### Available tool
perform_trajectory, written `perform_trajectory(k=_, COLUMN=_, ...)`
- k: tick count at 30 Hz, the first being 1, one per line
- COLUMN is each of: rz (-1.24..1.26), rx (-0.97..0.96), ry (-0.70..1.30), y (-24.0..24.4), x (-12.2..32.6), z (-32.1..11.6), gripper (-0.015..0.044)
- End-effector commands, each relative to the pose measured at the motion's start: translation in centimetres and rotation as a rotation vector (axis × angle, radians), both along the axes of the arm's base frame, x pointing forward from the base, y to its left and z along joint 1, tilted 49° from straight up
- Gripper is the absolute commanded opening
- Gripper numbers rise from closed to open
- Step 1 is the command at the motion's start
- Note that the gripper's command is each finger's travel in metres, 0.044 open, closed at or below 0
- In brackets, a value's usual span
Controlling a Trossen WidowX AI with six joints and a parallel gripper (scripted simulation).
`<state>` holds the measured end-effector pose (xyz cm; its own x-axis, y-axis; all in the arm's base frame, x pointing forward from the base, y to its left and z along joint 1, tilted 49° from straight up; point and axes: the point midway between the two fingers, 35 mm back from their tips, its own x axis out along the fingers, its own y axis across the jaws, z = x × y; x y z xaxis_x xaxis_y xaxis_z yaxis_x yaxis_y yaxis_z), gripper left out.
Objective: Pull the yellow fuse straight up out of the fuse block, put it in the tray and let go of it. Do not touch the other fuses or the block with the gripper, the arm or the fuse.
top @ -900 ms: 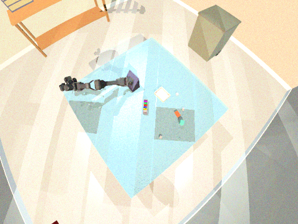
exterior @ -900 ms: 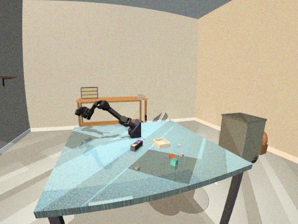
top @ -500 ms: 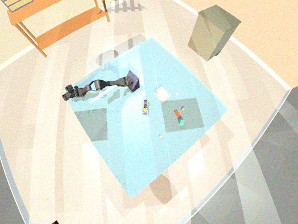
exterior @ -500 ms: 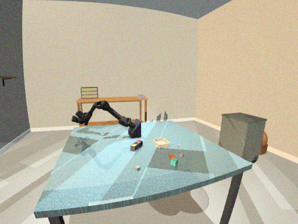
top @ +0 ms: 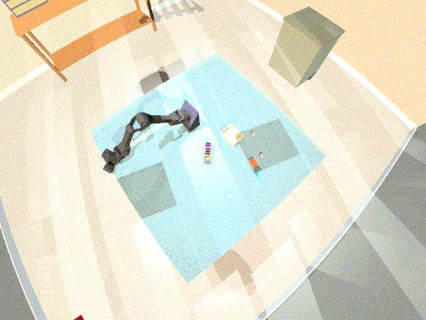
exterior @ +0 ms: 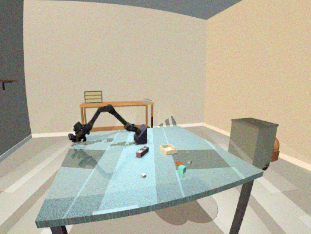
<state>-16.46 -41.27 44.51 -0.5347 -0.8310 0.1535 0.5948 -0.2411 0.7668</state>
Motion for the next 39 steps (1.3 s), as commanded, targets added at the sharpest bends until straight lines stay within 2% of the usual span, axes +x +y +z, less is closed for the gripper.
perform_trajectory(k=1, rz=0.155, rx=0.039, ry=0.05, y=-1.3, x=6.4, z=0.1, gripper=0.0074)
perform_trajectory(k=7, rz=0.393, rx=0.104, ry=0.119, y=-2.2, x=16.4, z=-0.8, gripper=0.0074)
perform_trajectory(k=11, rz=0.504, rx=0.153, ry=0.156, y=-1.9, x=21.2, z=-1.8, gripper=0.0074)
perform_trajectory(k=18, rz=0.716, rx=0.34, ry=0.273, y=0.4, x=31.0, z=-6.6, gripper=0.0074)
perform_trajectory(k=26, rz=0.891, rx=0.552, ry=0.513, y=4.3, x=39.0, z=-12.6, gripper=0.0074)
perform_trajectory(k=33, rz=1.018, rx=0.766, ry=0.892, y=9.5, x=45.1, z=-19.5, gripper=0.0074)
perform_trajectory(k=39, rz=1.117, rx=0.968, ry=1.363, y=16.6, x=48.3, z=-26.7, gripper=0.0074)
